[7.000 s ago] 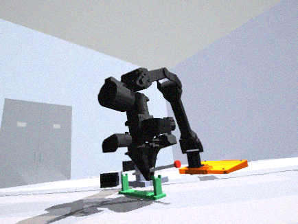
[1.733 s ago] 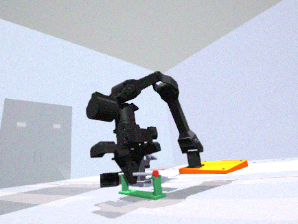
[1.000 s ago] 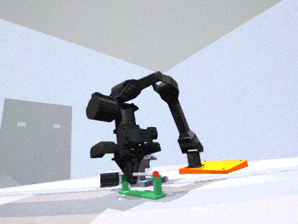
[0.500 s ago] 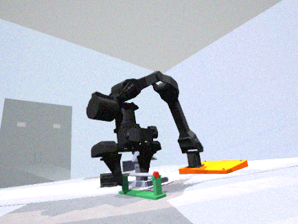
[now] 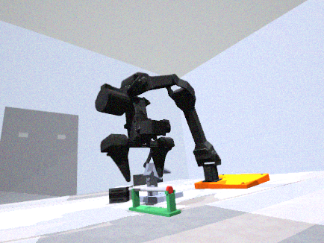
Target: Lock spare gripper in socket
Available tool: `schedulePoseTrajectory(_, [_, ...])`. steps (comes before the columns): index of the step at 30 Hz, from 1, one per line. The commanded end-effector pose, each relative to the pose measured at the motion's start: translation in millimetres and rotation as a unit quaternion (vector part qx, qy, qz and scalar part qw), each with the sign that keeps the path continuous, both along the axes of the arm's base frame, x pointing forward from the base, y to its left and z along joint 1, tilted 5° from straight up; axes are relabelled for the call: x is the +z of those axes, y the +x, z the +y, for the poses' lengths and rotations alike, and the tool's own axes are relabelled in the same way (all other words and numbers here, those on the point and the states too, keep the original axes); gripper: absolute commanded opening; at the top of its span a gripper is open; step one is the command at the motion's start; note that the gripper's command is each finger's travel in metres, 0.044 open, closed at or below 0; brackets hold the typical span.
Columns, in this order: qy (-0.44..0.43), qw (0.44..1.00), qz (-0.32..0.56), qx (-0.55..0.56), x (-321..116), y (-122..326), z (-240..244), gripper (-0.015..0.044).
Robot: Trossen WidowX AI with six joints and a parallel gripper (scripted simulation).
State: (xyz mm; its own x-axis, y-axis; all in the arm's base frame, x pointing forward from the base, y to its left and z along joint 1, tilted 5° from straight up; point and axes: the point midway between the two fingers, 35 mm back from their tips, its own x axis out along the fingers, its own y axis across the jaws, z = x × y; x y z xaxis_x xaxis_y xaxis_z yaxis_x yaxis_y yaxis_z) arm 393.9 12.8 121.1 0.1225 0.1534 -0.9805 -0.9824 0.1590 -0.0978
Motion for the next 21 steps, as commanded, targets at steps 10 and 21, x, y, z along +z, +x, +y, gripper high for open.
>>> schedulePoseTrajectory(10, [0.000,1.000,0.004,-0.001,34.4,-6.0,-0.9,0.0440])
schedulePoseTrajectory(21, [0.000,1.000,0.006,-0.002,51.1,-8.5,-1.3,0.0440])
